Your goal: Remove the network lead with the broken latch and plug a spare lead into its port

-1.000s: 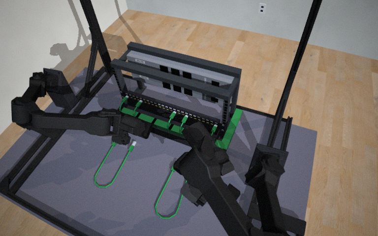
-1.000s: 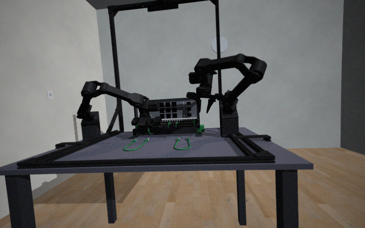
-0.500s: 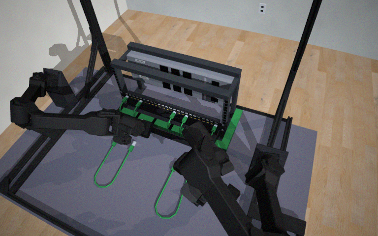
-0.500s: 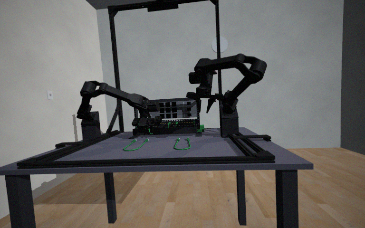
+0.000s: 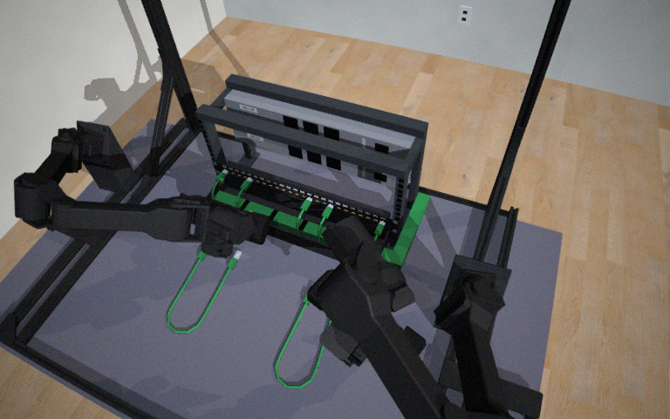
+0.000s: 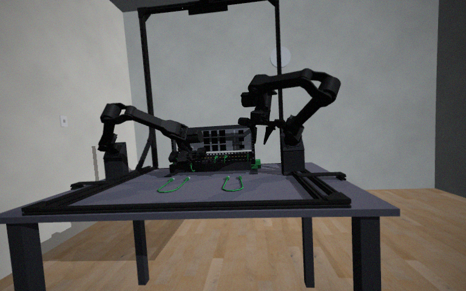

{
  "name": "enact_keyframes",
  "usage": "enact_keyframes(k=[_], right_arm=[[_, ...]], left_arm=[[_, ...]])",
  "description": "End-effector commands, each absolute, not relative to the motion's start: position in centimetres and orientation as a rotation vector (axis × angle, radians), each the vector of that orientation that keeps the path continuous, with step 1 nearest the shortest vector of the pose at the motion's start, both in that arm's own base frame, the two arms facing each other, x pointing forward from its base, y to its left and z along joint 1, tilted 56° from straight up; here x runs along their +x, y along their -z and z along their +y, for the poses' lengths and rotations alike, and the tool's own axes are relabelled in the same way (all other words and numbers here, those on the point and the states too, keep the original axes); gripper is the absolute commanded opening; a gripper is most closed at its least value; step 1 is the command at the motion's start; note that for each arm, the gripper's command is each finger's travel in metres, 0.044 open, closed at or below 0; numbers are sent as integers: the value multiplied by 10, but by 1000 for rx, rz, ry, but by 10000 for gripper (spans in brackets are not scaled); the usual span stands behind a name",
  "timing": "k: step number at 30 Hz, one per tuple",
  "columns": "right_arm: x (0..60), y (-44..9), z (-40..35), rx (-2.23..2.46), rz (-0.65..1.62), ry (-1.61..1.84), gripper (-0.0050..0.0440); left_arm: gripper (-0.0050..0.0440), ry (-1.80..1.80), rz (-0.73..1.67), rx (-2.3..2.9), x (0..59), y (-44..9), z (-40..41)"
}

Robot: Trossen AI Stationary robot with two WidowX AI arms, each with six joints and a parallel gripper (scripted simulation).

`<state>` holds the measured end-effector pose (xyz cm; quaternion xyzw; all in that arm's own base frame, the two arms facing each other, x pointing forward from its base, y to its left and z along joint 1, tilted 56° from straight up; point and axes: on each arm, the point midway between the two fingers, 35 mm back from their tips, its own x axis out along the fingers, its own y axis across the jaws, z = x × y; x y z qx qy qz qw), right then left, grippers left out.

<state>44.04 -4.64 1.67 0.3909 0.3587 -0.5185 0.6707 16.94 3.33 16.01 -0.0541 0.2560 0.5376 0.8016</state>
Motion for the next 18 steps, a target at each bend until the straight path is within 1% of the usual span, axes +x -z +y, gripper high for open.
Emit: enact_keyframes(k=[1, 6, 7, 18], right_arm=[[435, -7, -69, 873, 793, 1222, 55], [435, -7, -69, 873, 793, 1222, 55], [436, -6, -69, 881, 807, 1167, 55], [436, -6, -69, 881, 807, 1167, 55]], left_arm=[[176, -1152, 549, -116, 169, -160, 33], [176, -1152, 549, -116, 169, -160, 33], [176, -1152, 549, -116, 169, -160, 33], [176, -1152, 549, -116, 169, -160, 33]])
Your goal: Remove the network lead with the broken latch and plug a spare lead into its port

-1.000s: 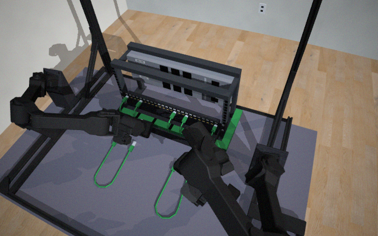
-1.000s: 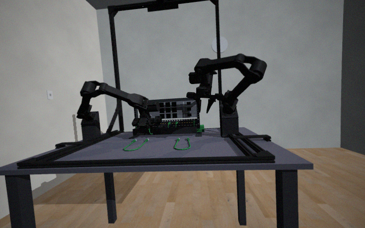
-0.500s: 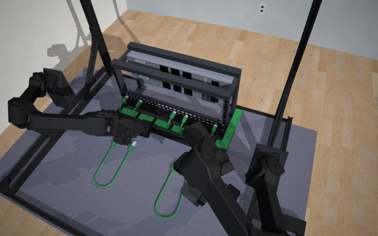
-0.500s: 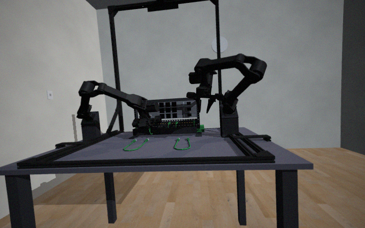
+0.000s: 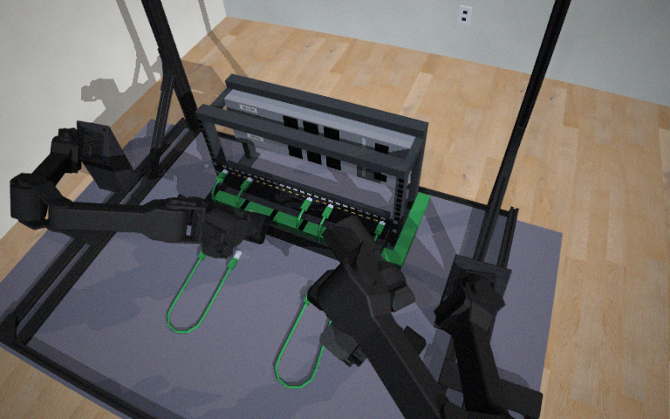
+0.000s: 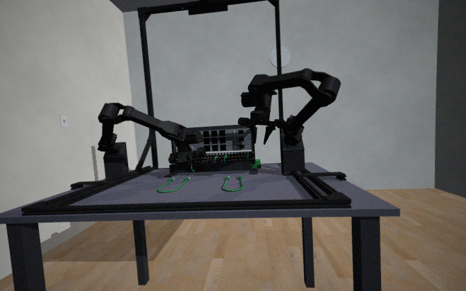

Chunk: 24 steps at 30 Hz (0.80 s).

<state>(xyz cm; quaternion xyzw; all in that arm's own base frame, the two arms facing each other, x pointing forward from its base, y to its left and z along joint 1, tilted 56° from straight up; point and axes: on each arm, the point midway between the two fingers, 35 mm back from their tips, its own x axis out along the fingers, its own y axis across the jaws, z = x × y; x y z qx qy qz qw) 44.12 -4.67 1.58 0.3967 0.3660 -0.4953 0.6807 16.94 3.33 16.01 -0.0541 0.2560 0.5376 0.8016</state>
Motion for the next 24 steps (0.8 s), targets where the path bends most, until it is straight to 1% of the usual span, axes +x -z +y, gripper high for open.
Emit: enact_keyframes(k=[1, 5, 6, 24], right_arm=[[436, -6, -69, 881, 807, 1167, 55], [436, -6, -69, 881, 807, 1167, 55], [441, -16, -47, 891, 821, 1111, 440], [441, -15, -48, 887, 817, 1116, 440]], left_arm=[[176, -1152, 549, -116, 169, -160, 33], [176, -1152, 549, -116, 169, -160, 33], [176, -1152, 549, -116, 169, -160, 33], [176, -1152, 549, -116, 169, -160, 33]])
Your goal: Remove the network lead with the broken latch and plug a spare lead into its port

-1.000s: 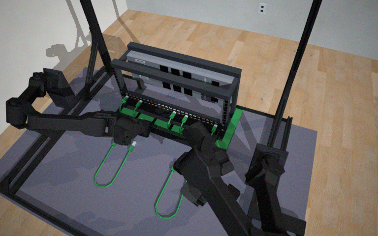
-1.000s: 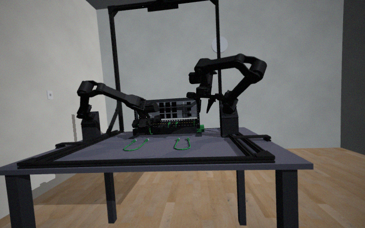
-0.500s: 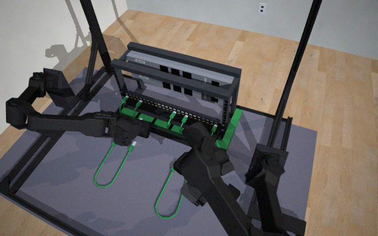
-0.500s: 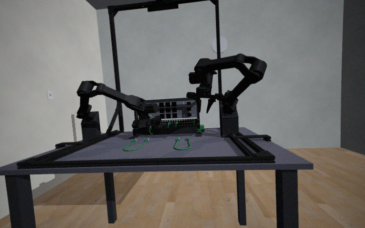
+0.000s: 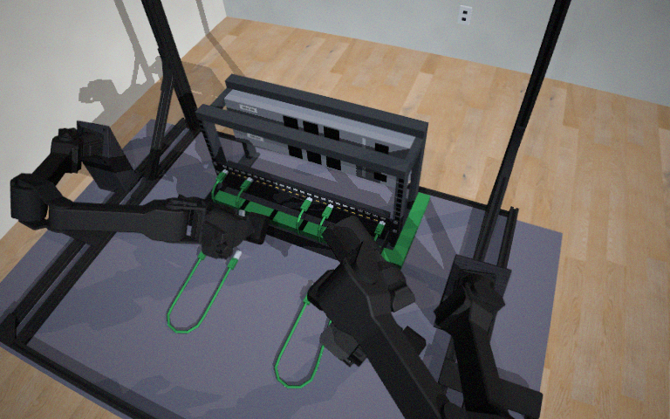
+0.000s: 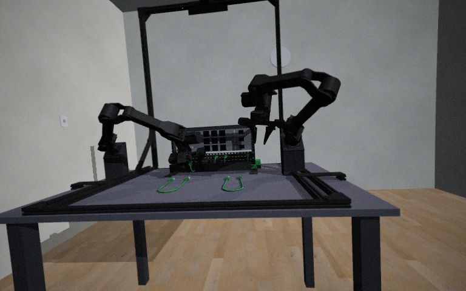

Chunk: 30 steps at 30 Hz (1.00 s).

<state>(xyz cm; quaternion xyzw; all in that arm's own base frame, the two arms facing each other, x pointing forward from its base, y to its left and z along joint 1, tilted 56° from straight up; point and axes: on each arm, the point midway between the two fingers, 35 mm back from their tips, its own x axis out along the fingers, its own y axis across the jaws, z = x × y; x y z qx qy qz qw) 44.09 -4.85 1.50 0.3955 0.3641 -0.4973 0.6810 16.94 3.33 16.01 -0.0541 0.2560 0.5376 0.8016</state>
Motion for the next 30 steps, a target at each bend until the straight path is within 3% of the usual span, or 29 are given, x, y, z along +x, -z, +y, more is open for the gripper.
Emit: enact_keyframes(k=[1, 15, 16, 30], right_arm=[[441, -15, -48, 887, 817, 1116, 440], [441, -15, -48, 887, 817, 1116, 440], [434, -49, 1, 887, 817, 1116, 176], [434, -49, 1, 887, 817, 1116, 176]], left_arm=[[176, -1152, 549, -116, 169, -160, 33], [176, -1152, 549, -116, 169, -160, 33], [176, -1152, 549, -116, 169, -160, 33], [176, -1152, 549, -116, 169, -160, 33]])
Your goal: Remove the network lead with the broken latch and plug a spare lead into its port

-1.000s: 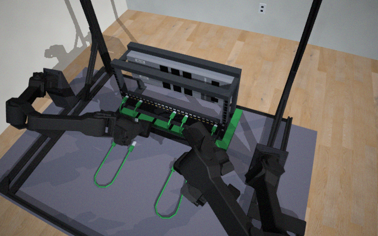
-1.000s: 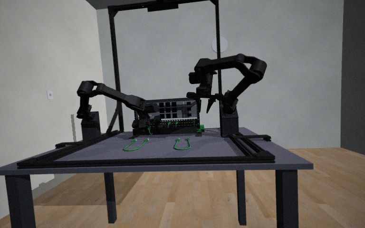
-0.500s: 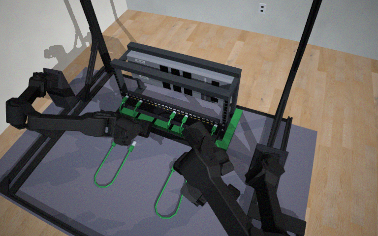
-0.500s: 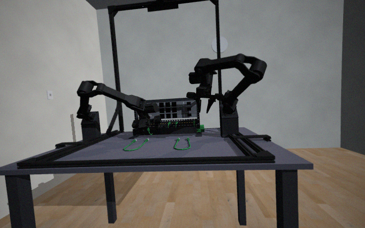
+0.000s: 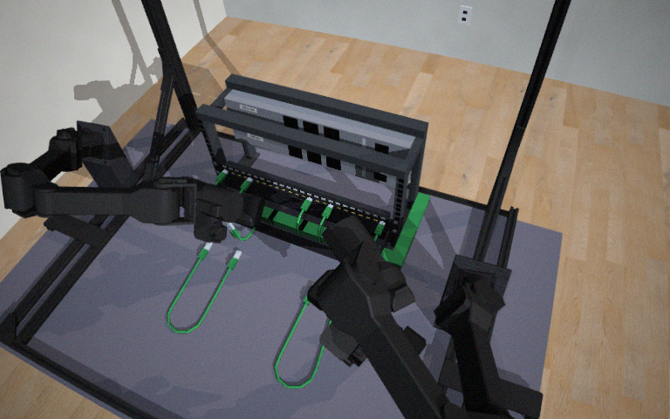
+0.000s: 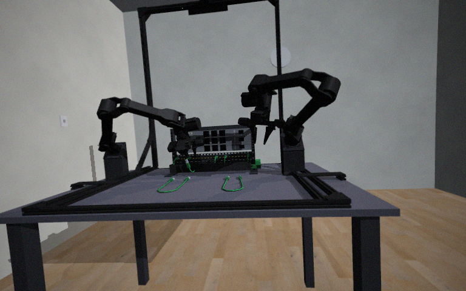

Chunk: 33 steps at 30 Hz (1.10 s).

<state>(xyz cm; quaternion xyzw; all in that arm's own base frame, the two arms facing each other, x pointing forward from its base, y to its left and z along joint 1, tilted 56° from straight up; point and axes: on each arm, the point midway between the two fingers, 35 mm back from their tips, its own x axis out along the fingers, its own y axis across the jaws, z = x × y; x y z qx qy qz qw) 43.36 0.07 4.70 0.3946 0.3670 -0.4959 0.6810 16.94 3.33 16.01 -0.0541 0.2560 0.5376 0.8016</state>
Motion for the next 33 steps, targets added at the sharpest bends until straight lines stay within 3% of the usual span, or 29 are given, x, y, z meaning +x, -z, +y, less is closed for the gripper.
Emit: enact_keyframes(k=[1, 19, 20, 33], right_arm=[[434, -49, 1, 887, 817, 1116, 176], [431, -60, 17, 886, 823, 1113, 176], [434, -85, -37, 828, 822, 1197, 176], [434, -85, -37, 828, 822, 1197, 176]], left_arm=[[176, -1152, 549, -116, 169, -160, 33], [176, -1152, 549, -116, 169, -160, 33], [176, -1153, 549, -116, 169, -160, 33], [176, -1153, 549, -116, 169, -160, 33]])
